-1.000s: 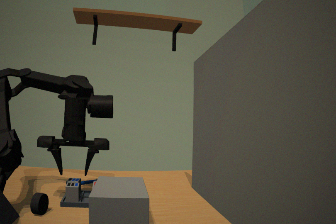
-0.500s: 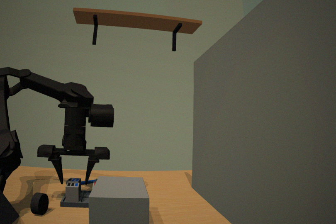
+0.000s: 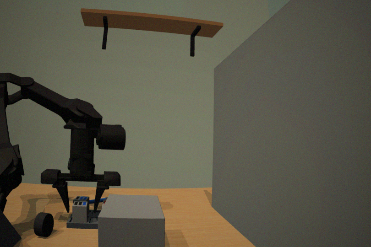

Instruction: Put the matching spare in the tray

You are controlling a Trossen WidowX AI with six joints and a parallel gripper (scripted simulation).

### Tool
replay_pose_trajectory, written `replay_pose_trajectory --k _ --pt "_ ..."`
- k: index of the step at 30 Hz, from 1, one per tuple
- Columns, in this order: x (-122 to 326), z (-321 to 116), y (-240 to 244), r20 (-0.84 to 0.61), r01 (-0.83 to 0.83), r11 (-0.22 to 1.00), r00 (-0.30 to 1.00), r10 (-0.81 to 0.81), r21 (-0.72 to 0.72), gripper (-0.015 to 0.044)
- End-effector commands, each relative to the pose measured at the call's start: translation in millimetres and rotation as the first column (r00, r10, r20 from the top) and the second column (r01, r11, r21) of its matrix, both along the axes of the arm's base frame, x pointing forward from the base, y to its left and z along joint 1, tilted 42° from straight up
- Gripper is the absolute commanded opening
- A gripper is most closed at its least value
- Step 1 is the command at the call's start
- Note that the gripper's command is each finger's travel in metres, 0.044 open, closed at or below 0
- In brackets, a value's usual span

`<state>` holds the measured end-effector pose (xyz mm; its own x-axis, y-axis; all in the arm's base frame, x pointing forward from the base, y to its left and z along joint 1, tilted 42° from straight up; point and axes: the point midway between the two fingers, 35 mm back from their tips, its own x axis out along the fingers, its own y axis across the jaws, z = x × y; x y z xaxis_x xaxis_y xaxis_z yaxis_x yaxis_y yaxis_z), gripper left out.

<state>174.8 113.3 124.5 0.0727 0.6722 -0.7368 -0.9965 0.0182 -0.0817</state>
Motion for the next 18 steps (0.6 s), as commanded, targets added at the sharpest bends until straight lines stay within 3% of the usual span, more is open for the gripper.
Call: replay_pose_trajectory --k 1,18 --pt "-1.7 -6.7 4.0 -0.006 0.002 1.0 1.0 -0.002 -0.002 0.03" --pt "-2.1 -10.4 8.0 -0.006 0.002 1.0 1.0 -0.002 0.001 0.03"
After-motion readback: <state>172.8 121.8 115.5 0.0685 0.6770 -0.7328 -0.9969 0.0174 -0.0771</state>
